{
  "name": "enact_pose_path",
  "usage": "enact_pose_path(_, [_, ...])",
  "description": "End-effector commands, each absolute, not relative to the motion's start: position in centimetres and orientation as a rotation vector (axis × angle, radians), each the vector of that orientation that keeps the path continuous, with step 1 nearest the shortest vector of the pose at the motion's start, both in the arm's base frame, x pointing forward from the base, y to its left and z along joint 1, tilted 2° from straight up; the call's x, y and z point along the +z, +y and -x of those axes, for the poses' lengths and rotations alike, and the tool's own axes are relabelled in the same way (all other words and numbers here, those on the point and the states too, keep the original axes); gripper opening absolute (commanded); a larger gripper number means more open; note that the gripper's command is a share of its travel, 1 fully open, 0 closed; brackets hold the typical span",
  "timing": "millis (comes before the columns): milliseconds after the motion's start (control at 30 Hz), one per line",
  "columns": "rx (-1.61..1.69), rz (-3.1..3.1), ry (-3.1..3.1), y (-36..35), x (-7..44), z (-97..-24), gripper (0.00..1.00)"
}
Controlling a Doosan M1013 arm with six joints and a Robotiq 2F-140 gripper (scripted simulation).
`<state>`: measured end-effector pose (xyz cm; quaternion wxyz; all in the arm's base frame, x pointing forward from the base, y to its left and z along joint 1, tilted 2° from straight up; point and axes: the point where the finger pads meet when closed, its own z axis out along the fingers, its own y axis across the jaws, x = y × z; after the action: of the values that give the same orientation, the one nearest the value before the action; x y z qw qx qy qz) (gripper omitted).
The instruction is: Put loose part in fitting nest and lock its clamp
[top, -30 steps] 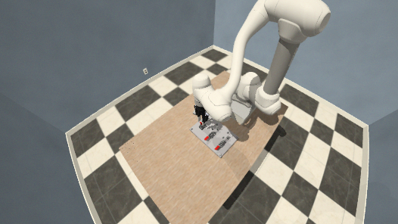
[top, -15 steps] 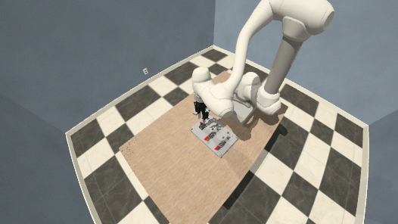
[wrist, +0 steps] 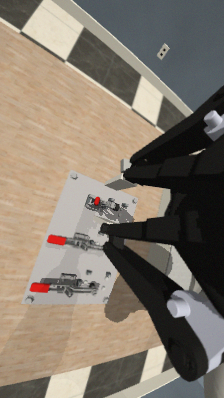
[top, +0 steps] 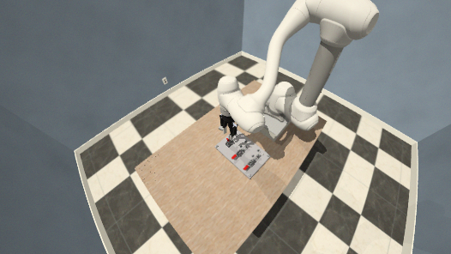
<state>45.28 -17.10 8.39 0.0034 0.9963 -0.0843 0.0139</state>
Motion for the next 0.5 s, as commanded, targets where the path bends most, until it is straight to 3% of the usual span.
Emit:
enact_pose_path(0, [0.044, -3.123, -0.264, -17.1, 8.4, -45.3, 0.62])
enact_pose_path(467, [0.044, -3.123, -0.264, -17.1, 11.9, -45.2, 0.62])
